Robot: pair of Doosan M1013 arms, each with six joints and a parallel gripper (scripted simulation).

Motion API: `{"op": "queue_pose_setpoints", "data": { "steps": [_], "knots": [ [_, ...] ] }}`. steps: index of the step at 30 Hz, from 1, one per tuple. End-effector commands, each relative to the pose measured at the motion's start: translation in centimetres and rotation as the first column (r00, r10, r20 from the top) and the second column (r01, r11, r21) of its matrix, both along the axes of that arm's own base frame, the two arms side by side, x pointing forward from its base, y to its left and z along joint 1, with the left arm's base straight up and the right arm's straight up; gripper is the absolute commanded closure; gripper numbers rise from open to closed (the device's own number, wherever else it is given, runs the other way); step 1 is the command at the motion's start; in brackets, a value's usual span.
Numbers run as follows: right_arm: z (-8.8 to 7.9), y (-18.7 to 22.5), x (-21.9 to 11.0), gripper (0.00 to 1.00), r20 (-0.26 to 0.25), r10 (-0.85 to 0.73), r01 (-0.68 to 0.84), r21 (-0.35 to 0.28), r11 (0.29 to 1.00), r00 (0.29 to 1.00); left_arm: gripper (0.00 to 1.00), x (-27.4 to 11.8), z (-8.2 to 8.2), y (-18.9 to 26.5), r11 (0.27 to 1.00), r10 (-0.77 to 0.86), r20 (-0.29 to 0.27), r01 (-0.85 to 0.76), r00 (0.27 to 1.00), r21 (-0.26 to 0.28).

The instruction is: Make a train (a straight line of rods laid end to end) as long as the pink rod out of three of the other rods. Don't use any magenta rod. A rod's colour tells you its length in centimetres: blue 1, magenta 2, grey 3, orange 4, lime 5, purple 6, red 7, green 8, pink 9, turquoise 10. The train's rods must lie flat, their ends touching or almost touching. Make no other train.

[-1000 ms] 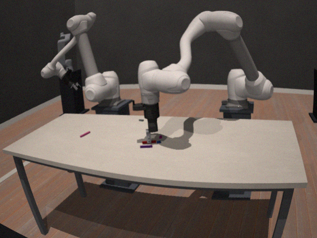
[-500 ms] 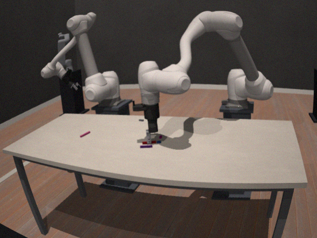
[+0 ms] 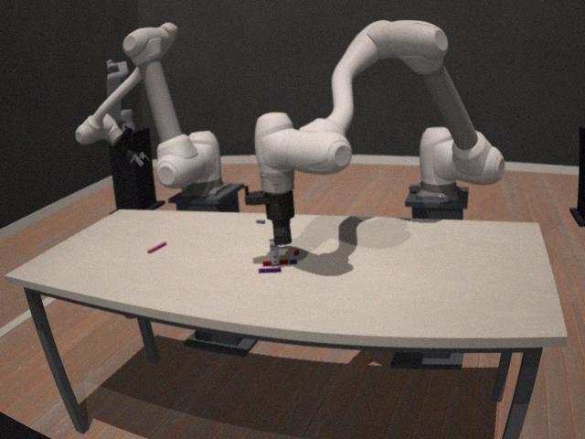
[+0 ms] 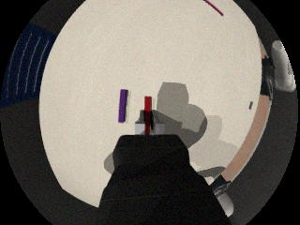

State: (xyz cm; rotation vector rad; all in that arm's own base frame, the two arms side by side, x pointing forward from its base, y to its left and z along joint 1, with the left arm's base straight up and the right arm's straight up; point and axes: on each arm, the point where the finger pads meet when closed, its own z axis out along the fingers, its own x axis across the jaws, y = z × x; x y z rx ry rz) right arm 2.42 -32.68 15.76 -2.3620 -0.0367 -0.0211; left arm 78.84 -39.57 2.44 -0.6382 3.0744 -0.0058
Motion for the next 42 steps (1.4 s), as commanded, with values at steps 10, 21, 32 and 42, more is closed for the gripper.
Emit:
{"op": "queue_pose_setpoints", "data": {
  "steps": [10,21,32,42],
  "knots": [
    [0.12,0.3,0.11,0.0,0.011,-0.007,0.007,0.006,1.0,1.0,0.76,-0.19,-0.44,0.46,1.0,0.006,-0.003,-0.006,1.0,0.007],
    [0.12,0.3,0.11,0.0,0.011,-0.007,0.007,0.006,1.0,1.0,0.76,-0.2,-0.4,0.51,1.0,0.005,-0.002,-0.005,1.0,0.006],
    [0.12,0.3,0.11,0.0,0.011,-0.007,0.007,0.006,1.0,1.0,0.76,-0.26,-0.24,0.72,1.0,0.003,-0.001,-0.003,1.0,0.005],
    [0.12,0.3,0.11,0.0,0.011,-0.007,0.007,0.006,1.0,1.0,0.76,-0.3,-0.28,0.73,1.0,0.002,-0.001,-0.002,1.0,0.006]
  ]
}}
